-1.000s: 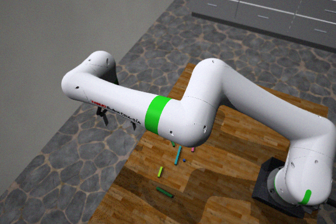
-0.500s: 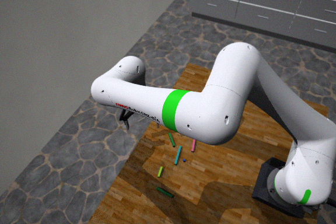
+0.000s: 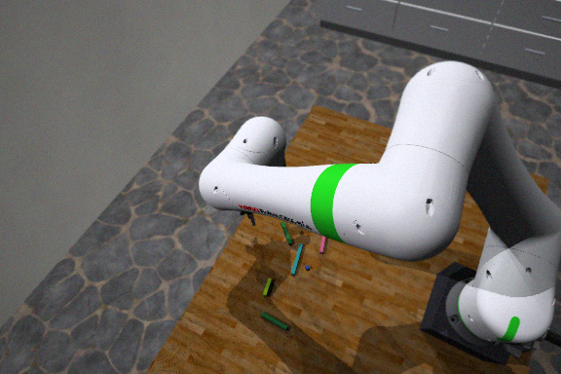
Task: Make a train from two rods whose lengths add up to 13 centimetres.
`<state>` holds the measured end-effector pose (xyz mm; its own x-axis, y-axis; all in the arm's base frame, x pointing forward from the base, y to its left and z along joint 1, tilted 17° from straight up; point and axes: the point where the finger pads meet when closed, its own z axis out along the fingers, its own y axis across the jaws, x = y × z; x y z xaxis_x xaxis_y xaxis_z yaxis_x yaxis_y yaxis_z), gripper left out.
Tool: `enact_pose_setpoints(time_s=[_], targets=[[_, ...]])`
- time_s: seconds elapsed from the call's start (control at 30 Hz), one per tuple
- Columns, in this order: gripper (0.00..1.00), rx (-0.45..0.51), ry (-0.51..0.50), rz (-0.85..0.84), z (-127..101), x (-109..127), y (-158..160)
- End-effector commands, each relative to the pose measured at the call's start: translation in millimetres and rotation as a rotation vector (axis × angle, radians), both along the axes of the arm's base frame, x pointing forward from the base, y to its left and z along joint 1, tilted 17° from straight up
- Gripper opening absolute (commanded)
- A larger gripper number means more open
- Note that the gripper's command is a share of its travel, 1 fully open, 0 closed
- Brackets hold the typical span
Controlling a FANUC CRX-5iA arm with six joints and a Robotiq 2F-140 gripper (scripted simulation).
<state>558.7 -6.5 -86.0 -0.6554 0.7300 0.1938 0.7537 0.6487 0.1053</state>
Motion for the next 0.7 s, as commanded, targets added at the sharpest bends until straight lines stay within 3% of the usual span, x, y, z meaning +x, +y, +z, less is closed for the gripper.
enact_pose_setpoints(time_s=[0.0,0.3,0.33,0.67], targets=[[1.00,0.085,-0.075,0.115,-3.5,-17.6,-6.7],[1.00,0.082,-0.078,0.123,-4.3,-21.6,-8.1],[0.15,0.082,-0.078,0.123,-4.3,-21.6,-8.1],[0.15,0.082,-0.078,0.123,-4.3,-21.6,-8.1]])
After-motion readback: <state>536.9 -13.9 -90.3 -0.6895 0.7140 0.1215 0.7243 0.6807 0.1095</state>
